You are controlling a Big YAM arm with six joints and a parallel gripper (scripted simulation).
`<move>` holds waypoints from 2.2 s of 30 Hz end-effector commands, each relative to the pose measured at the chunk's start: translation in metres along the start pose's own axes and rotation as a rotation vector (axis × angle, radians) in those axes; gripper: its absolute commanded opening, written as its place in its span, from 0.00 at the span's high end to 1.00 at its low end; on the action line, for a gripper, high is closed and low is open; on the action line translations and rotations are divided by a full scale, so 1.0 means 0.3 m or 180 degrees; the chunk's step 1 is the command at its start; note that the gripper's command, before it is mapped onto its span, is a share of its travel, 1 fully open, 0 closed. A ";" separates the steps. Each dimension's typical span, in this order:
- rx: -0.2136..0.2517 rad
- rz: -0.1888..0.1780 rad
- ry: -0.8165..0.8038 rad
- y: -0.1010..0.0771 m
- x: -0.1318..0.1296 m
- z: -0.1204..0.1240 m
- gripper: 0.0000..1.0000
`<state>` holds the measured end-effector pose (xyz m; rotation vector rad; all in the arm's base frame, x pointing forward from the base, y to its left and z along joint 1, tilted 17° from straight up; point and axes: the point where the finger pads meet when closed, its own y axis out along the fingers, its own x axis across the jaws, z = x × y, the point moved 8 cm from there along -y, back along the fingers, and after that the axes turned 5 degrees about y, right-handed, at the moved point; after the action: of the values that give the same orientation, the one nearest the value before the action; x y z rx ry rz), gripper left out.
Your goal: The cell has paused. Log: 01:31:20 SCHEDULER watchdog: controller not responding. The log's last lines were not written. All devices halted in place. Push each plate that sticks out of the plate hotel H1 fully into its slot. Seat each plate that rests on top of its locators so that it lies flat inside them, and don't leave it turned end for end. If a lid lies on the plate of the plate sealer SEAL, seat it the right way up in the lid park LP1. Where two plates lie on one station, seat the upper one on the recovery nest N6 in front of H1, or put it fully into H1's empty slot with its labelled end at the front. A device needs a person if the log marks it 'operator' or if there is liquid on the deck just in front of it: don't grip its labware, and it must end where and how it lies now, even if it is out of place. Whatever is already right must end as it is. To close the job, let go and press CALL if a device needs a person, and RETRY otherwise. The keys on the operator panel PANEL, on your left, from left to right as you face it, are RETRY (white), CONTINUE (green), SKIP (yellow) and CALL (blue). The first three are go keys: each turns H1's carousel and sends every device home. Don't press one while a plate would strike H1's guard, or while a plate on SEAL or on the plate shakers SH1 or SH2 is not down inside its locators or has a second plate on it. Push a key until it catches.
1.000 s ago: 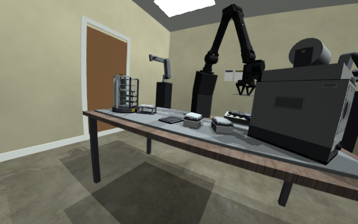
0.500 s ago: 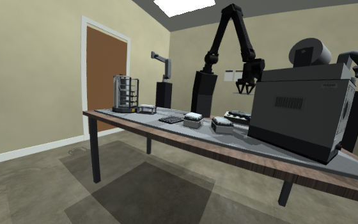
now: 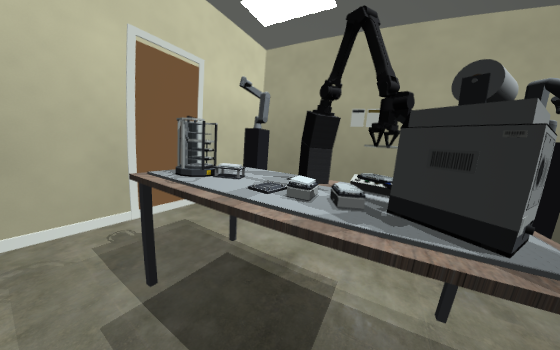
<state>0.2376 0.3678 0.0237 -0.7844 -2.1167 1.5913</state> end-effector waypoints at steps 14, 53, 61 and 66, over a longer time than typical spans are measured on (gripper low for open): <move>0.0081 0.0011 0.0001 0.019 0.014 0.024 0.16; -0.0020 0.0008 0.1212 -0.009 -0.379 0.034 0.16; 0.0014 0.0010 0.1214 0.008 -0.474 0.019 0.16; 0.0013 0.0010 0.1214 0.008 -0.519 0.024 0.16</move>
<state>0.3396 0.2622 0.0230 -1.0108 -1.8157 1.3082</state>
